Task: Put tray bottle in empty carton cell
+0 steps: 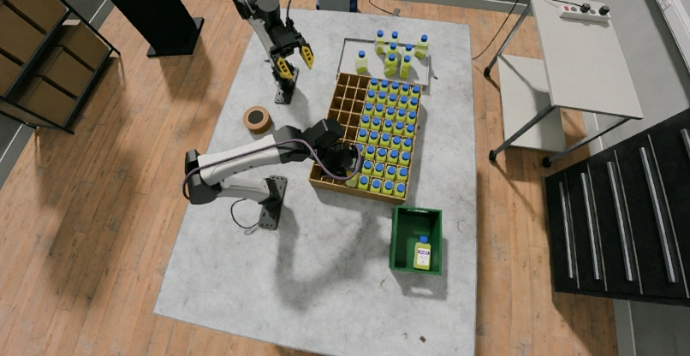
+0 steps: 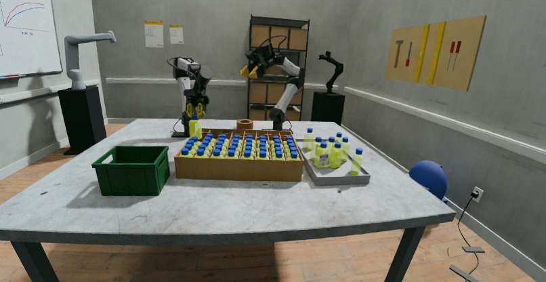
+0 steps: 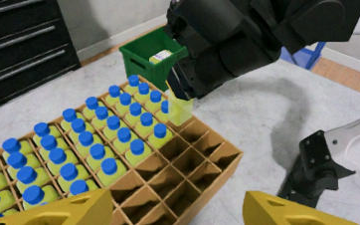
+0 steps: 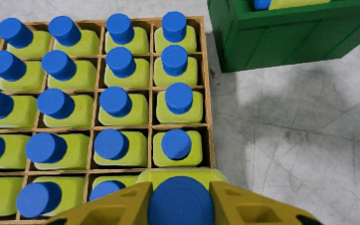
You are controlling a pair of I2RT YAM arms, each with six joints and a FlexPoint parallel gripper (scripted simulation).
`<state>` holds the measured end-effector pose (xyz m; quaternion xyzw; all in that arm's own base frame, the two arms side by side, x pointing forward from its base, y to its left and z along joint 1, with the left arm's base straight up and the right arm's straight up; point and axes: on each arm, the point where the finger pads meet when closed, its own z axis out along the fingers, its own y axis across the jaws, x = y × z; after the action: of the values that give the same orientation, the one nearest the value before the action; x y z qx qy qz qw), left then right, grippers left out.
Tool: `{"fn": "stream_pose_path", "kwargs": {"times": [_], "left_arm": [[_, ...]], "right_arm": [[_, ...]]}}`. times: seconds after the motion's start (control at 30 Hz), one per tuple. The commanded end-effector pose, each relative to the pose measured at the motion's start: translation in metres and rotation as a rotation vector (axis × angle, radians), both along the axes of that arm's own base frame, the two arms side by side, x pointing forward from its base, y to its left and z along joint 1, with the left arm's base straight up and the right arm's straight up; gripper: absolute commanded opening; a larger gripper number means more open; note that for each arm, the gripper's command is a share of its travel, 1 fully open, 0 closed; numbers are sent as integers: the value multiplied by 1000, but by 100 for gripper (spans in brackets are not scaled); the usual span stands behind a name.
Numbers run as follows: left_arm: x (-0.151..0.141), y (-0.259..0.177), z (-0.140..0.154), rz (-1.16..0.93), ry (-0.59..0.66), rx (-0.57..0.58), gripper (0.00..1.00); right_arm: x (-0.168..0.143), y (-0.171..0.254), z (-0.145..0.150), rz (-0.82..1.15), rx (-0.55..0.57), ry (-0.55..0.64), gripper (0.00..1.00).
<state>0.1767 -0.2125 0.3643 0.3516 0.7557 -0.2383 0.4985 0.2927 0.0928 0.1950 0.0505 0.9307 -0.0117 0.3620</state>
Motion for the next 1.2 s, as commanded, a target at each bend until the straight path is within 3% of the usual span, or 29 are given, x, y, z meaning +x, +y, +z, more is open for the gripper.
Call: {"fn": "stream_pose_path", "kwargs": {"times": [0.0, 0.2, 0.4, 1.17], "left_arm": [[0, -1, 13, 5, -29, -37, 62], [0, -1, 13, 5, -29, -37, 62], [0, -1, 13, 5, -29, -37, 62], [0, -1, 13, 6, -31, -39, 62]], "right_arm": [[11, 0, 23, -13, 31, -90, 14], [11, 0, 23, -13, 32, -90, 14], [9, 2, 20, 2, 8, -19, 14], [9, 4, 0, -16, 56, -116, 14]]}}
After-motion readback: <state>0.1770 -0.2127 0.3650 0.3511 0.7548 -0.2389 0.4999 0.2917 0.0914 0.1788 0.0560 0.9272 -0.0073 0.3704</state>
